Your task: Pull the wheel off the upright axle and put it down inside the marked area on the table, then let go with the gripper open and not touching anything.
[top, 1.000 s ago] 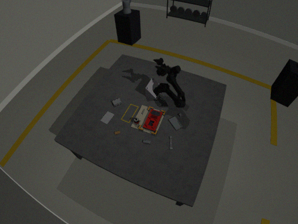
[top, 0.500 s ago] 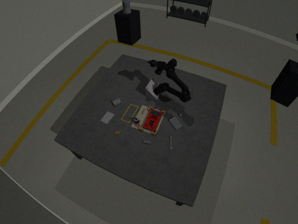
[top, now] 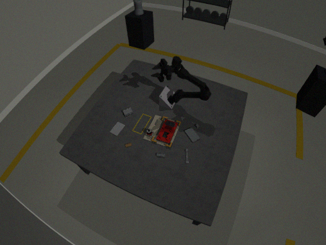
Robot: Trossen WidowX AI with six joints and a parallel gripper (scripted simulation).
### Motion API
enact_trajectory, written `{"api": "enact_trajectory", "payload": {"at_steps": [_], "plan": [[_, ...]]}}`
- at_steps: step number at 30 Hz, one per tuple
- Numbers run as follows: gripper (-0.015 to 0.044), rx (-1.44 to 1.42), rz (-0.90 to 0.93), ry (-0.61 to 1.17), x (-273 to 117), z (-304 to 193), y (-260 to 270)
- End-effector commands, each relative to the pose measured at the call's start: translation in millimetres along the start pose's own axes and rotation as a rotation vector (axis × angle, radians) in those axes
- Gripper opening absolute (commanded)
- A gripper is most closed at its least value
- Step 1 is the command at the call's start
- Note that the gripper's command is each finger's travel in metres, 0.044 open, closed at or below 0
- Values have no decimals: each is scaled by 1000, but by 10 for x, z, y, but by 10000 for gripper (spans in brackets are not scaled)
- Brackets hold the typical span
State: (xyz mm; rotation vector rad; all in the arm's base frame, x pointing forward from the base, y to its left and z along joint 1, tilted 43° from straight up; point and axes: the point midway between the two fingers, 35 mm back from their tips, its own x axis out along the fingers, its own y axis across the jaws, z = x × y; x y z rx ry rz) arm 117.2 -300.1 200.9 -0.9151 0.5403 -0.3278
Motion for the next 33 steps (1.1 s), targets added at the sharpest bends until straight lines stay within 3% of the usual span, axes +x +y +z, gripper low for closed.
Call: {"api": "enact_trajectory", "payload": {"at_steps": [1, 10, 19, 27, 33], "plan": [[300, 284, 134, -33, 297, 109, 89], [300, 1045, 599, 109, 1055, 637, 591], [300, 1300, 876, 332, 1403, 1160, 1092], [300, 1558, 1081, 808, 1568, 1694, 1769], [300, 1691, 1064, 1311, 1509, 2010, 2202]]}}
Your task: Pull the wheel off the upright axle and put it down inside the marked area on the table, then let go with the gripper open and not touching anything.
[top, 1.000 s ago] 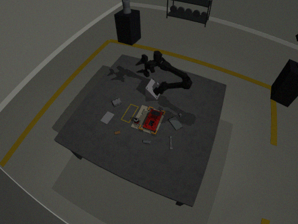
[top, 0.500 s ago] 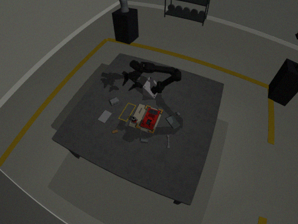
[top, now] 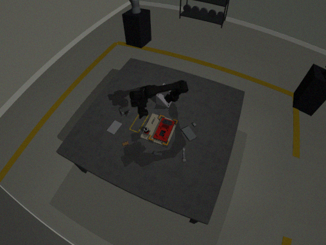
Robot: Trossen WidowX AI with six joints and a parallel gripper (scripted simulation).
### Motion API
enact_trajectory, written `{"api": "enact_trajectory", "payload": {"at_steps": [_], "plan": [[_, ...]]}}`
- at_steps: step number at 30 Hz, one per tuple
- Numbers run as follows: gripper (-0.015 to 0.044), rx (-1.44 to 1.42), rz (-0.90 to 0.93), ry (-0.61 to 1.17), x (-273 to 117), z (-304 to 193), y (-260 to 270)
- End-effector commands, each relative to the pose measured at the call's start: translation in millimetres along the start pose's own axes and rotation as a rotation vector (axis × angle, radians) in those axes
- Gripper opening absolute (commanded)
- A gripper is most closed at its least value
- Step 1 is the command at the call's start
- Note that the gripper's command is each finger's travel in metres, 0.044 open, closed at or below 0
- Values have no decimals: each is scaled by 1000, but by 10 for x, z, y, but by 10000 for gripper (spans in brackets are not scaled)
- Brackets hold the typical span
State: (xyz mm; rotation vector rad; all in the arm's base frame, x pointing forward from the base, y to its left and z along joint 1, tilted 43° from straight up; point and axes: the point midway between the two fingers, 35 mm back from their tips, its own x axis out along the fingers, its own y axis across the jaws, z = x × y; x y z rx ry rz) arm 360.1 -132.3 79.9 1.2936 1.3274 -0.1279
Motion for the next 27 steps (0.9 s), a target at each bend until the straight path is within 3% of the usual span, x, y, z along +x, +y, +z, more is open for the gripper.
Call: {"api": "enact_trajectory", "payload": {"at_steps": [1, 7, 21, 27], "plan": [[300, 226, -96, 109, 235, -132, 91], [300, 608, -335, 244, 605, -438, 211], [300, 619, -342, 247, 654, -457, 341], [300, 619, -342, 247, 853, -510, 302]]}}
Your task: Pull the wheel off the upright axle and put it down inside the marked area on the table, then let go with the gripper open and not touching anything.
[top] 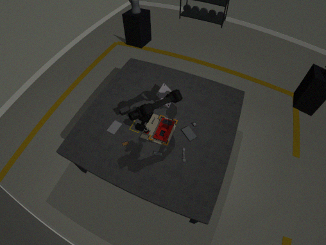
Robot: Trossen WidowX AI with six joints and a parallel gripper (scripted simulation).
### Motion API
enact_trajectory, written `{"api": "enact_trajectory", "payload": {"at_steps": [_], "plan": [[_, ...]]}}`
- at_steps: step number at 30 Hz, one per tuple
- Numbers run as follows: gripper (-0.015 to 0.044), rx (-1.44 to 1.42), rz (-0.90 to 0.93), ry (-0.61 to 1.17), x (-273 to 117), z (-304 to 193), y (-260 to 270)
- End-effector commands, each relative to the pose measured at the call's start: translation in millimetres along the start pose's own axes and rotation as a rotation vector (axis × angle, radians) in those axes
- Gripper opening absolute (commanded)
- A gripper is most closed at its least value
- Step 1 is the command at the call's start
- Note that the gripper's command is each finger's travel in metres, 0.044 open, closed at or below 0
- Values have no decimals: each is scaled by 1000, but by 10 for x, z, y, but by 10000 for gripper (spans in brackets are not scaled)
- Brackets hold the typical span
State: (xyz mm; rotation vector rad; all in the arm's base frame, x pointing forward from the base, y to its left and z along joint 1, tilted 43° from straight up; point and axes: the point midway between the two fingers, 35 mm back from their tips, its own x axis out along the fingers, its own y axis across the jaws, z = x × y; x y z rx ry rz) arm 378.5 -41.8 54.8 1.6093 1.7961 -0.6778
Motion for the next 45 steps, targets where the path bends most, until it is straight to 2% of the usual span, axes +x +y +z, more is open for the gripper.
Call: {"api": "enact_trajectory", "payload": {"at_steps": [1, 10, 13, 16, 25, 31, 45], "plan": [[300, 3, 0, 4, 143, -7, 8], [300, 3, 0, 7, 591, -11, -25], [300, 3, 0, 7, 624, -13, -31], [221, -1, -11, 6, 605, -18, -35], [161, -1, -11, 6, 605, -18, -35], [4, -1, -10, 6, 594, -18, -34], [0, 0, -9, 6, 548, -16, -31]]}}
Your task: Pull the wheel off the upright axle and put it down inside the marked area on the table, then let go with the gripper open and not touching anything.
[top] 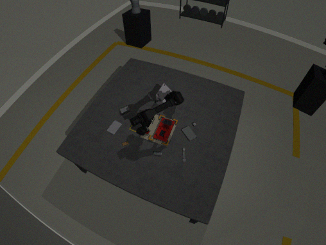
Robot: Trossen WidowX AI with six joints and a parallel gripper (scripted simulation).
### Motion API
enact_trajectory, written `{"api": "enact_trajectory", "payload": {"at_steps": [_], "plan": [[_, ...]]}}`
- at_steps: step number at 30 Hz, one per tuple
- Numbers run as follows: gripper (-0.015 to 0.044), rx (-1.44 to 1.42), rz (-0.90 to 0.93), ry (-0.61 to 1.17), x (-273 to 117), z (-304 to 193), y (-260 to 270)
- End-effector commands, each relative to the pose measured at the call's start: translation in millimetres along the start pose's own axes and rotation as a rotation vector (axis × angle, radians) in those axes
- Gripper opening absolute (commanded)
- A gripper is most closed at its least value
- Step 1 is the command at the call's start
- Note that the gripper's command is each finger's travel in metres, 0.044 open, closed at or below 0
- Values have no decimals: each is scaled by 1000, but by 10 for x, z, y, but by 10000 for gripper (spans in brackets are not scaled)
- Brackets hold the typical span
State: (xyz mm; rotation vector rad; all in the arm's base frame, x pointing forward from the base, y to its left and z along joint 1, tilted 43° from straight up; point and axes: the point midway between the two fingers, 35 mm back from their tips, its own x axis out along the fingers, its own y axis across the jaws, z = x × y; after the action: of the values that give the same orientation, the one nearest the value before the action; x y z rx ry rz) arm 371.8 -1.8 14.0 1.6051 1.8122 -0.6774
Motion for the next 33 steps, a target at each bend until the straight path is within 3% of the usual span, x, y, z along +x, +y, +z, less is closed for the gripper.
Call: {"api": "enact_trajectory", "payload": {"at_steps": [1, 33], "plan": [[0, 0, 2, -2, -29, 10, -2], [0, 1, 5, -2, -134, 11, 0]]}}
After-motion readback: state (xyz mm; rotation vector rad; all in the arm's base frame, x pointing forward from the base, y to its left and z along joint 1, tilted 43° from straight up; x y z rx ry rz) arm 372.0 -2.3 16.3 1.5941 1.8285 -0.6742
